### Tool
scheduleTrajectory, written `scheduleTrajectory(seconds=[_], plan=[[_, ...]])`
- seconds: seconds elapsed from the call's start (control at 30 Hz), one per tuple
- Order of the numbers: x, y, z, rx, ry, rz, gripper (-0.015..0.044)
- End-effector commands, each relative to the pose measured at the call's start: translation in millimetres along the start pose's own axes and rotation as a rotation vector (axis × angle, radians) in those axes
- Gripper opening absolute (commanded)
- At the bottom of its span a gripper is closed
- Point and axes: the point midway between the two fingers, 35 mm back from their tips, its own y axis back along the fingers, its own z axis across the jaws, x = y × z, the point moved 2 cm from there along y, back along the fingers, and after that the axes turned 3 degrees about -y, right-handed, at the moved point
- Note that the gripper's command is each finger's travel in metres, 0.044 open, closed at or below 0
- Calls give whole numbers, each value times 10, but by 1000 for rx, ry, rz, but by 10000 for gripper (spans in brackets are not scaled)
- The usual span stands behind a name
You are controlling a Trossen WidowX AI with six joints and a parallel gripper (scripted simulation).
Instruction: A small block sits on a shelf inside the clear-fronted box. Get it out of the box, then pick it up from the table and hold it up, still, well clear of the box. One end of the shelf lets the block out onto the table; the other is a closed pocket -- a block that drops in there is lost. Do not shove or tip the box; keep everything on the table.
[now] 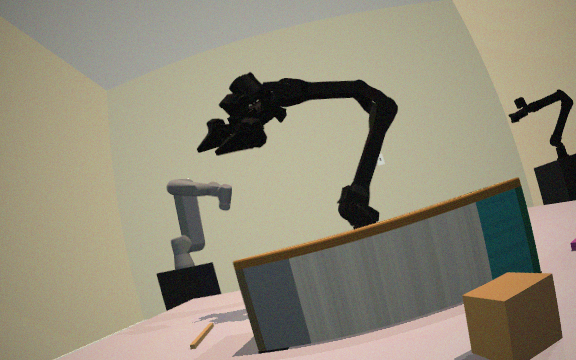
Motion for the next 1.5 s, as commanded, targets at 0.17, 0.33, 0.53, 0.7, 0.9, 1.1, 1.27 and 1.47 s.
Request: scheduleTrajectory(seconds=[0.17, 0.33, 0.53, 0.7, 0.9, 1.1, 1.27, 1.47], plan=[[22, -485, 1147, -387, -564, 342, 400], [98, -533, 1662, -455, -752, 578, 400], [235, -470, 2266, -433, -927, 892, 400], [389, -323, 2737, -320, -1026, 1153, 400], [617, -55, 3232, -71, -1090, 1417, 400], [645, -19, 3281, -36, -1093, 1441, 400], [647, -21, 3283, -36, -1093, 1441, 400], [694, -62, 3314, -37, -1093, 1441, 400]])
